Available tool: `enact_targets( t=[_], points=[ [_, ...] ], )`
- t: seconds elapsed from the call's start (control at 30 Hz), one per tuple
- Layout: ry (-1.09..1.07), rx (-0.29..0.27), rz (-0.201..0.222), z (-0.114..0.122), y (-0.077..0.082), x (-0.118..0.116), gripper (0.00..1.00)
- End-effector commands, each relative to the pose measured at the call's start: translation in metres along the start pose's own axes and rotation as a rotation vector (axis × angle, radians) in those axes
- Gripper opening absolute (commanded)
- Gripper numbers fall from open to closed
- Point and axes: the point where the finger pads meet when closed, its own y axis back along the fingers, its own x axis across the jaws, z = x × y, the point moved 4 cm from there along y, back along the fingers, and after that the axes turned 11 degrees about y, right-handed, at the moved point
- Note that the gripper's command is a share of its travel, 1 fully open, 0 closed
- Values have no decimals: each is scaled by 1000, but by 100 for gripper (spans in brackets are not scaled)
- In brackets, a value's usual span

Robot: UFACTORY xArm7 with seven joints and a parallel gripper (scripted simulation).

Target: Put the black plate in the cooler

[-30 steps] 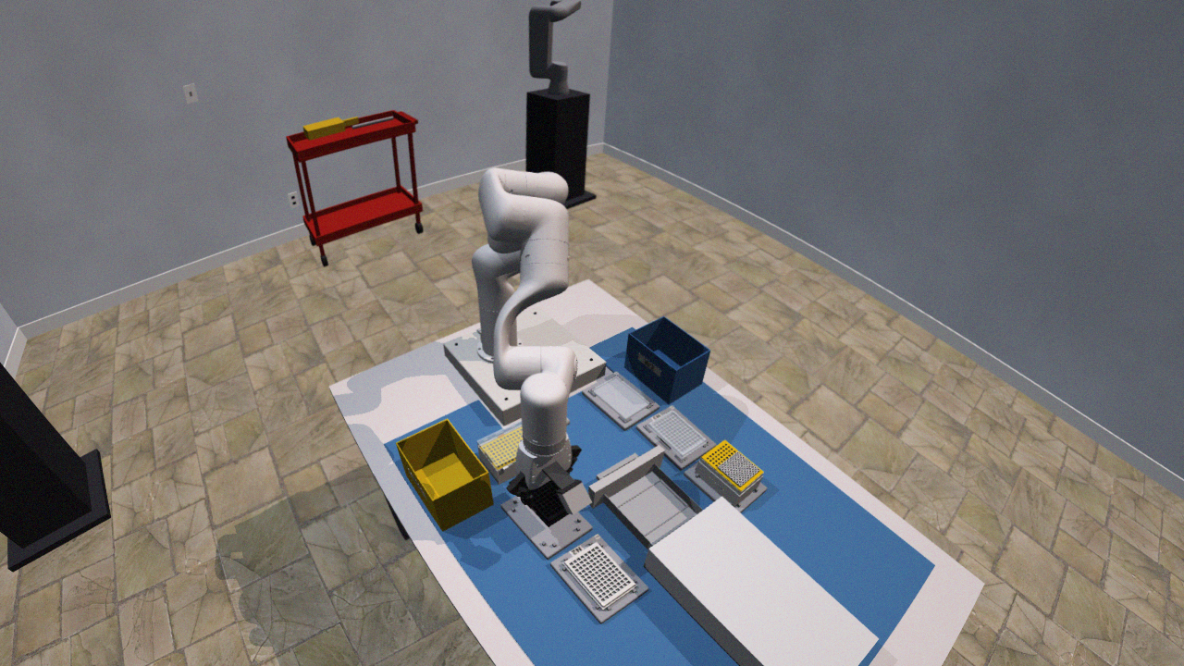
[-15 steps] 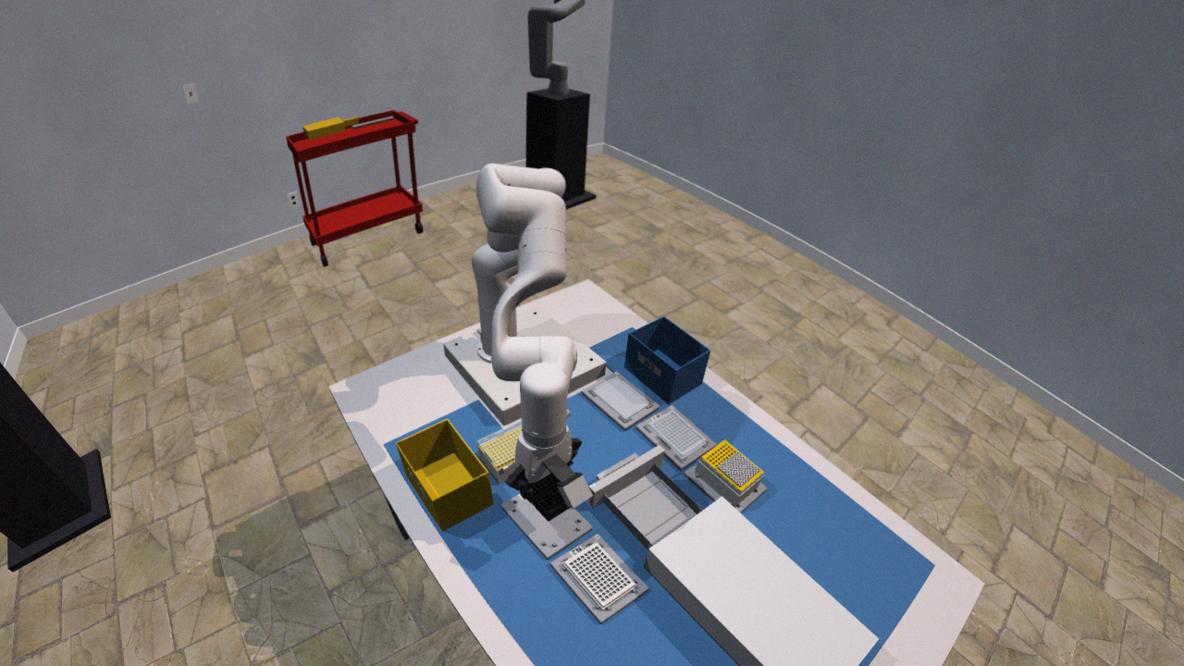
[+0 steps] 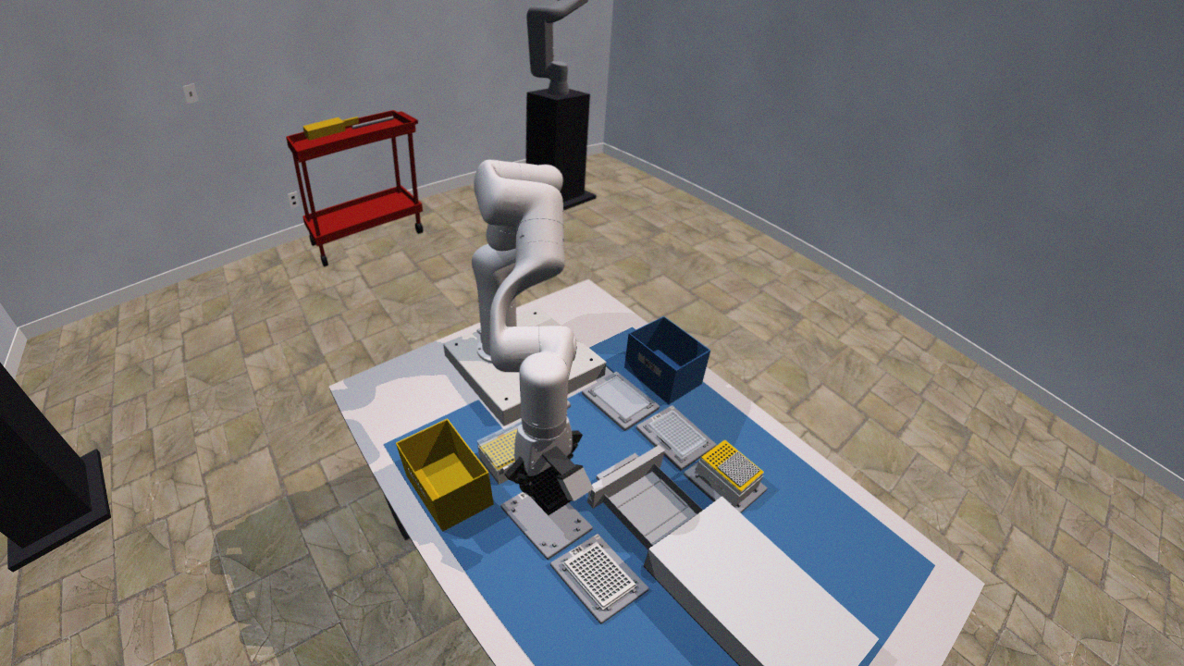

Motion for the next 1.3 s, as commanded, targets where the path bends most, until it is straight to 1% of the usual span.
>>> enact_targets(
  t=[0.0, 0.23, 0.63, 0.7, 1.2, 1.27],
  points=[
    [0, 4, 2, -1, 4, 1, 0],
    [0, 4, 2, -1, 4, 1, 0],
    [400, 4, 3, -24, 4, -22, 0],
    [400, 4, 3, -24, 4, -22, 0],
    [900, 3, 4, -52, 4, -50, 0],
    [900, 3, 4, -52, 4, -50, 0]
  ],
)
